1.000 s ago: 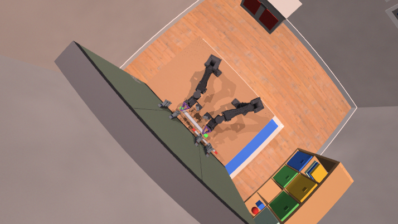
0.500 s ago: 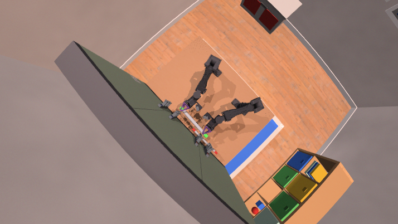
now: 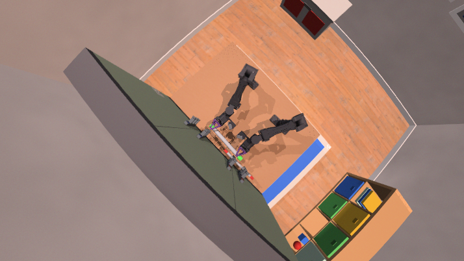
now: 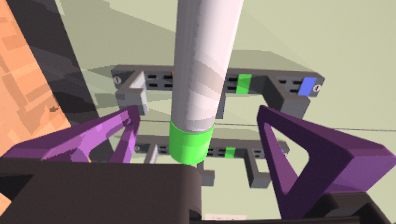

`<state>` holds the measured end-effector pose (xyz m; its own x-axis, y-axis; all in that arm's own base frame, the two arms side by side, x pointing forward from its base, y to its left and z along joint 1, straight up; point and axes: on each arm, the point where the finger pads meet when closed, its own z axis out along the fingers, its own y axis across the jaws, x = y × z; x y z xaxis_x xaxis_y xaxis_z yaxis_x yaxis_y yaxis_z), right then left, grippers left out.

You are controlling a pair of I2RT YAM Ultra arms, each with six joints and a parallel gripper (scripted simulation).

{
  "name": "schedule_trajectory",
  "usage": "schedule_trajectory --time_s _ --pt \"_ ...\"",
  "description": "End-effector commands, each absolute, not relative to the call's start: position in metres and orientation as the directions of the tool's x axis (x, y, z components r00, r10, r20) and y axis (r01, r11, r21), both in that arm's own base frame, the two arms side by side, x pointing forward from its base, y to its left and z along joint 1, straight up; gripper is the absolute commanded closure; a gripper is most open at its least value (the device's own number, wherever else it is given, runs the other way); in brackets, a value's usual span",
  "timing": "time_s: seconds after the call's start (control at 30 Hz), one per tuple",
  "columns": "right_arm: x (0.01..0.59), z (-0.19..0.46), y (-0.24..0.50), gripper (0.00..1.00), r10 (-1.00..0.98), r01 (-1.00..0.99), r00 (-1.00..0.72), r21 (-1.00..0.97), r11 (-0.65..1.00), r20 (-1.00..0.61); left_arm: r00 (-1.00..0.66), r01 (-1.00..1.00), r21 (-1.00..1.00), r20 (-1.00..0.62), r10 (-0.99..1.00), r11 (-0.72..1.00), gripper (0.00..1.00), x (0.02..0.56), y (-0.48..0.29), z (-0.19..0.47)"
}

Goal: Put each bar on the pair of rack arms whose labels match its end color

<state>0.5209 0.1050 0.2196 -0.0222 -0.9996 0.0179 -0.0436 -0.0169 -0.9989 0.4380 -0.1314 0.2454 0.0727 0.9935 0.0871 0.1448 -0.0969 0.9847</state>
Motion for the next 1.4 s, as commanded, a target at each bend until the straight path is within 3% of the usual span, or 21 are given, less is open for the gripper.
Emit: schedule_trajectory --time_s 0.0,1.37 --pt "0.5255 0.2358 0.1058 0.00 -1.000 0.000 -0.022 -1.000 0.000 0.000 0.059 -0.003 1.000 -0.002 0.998 0.002 1.00 0.4402 -0.1295 0.3009" --pt "0.5226 0.2339 0.1067 0.00 -1.000 0.000 -0.022 -1.000 0.000 0.000 0.059 -0.003 1.000 -0.002 0.998 0.002 1.00 0.4408 -0.1317 0.3085"
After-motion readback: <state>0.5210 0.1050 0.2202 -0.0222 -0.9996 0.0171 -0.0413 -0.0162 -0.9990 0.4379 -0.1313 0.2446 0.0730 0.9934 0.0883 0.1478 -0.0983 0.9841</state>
